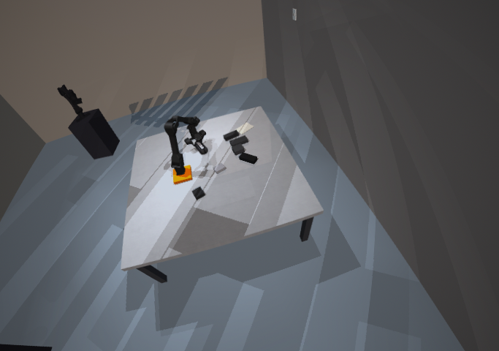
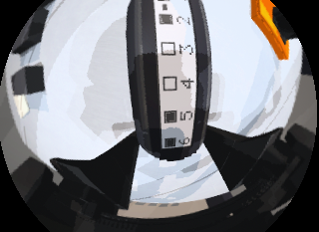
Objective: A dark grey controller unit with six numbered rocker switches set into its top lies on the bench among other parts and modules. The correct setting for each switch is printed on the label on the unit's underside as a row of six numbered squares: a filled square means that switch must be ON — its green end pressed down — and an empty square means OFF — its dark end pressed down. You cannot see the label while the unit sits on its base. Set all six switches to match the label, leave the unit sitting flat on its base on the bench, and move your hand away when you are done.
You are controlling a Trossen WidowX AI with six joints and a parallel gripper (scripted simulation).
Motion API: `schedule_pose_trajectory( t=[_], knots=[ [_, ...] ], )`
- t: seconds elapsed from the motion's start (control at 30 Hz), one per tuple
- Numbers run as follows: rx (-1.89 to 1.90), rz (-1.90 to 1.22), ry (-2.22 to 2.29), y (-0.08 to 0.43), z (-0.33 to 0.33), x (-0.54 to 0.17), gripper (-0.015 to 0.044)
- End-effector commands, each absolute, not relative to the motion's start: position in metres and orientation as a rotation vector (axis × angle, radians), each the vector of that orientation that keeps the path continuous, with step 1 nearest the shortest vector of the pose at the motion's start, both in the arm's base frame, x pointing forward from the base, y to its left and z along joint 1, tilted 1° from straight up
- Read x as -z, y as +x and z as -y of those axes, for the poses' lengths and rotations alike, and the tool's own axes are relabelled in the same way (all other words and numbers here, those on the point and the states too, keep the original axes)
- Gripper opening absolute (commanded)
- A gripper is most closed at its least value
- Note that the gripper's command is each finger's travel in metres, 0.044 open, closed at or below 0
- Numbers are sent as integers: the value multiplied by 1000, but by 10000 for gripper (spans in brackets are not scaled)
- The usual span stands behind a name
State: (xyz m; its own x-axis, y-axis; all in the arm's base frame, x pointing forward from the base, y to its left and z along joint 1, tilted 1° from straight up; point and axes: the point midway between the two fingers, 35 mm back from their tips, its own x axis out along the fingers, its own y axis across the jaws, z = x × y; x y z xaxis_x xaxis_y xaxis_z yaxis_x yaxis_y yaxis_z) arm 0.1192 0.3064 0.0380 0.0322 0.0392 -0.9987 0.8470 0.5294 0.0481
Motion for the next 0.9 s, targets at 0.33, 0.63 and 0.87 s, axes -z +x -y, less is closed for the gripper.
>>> schedule_pose_trajectory(
  t=[0.33,0.63,0.87],
  knots=[
    [747,-1413,828,119,-306,-36,390],
    [747,-1413,828,119,-306,-36,440],
    [748,-1408,825,149,-256,-74,440]
  ],
)
